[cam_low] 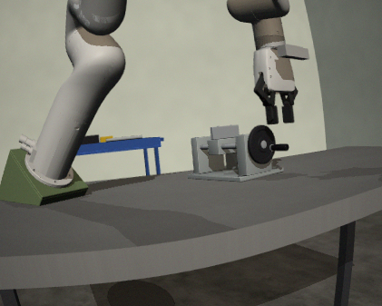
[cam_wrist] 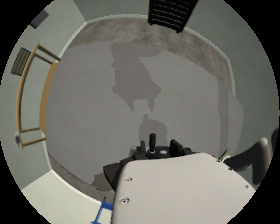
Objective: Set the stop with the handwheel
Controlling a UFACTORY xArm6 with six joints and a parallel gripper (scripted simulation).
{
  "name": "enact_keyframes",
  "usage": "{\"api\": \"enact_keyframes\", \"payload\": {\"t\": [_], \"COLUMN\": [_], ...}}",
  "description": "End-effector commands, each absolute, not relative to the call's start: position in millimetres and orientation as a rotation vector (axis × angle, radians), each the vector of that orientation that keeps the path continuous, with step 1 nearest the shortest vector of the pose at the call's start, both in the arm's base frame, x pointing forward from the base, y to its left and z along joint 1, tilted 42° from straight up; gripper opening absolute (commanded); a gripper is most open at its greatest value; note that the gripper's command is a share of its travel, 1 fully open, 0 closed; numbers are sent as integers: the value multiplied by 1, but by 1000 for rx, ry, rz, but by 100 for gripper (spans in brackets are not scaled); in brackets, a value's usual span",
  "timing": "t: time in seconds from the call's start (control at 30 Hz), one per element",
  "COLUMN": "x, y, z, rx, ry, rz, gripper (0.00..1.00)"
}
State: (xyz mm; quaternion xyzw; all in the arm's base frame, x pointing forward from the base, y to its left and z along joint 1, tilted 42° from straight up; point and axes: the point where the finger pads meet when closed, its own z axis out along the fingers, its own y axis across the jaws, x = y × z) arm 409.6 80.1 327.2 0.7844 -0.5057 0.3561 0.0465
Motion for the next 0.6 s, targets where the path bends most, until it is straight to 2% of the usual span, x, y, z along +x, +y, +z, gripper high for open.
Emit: {"api": "enact_keyframes", "payload": {"t": [0.0, 0.57], "x": [410, 426], "y": [80, 67], "z": [328, 305], "rx": [2395, 2395], "ry": [-1544, -1544], "rz": [1090, 1090], "gripper": [57, 57]}}
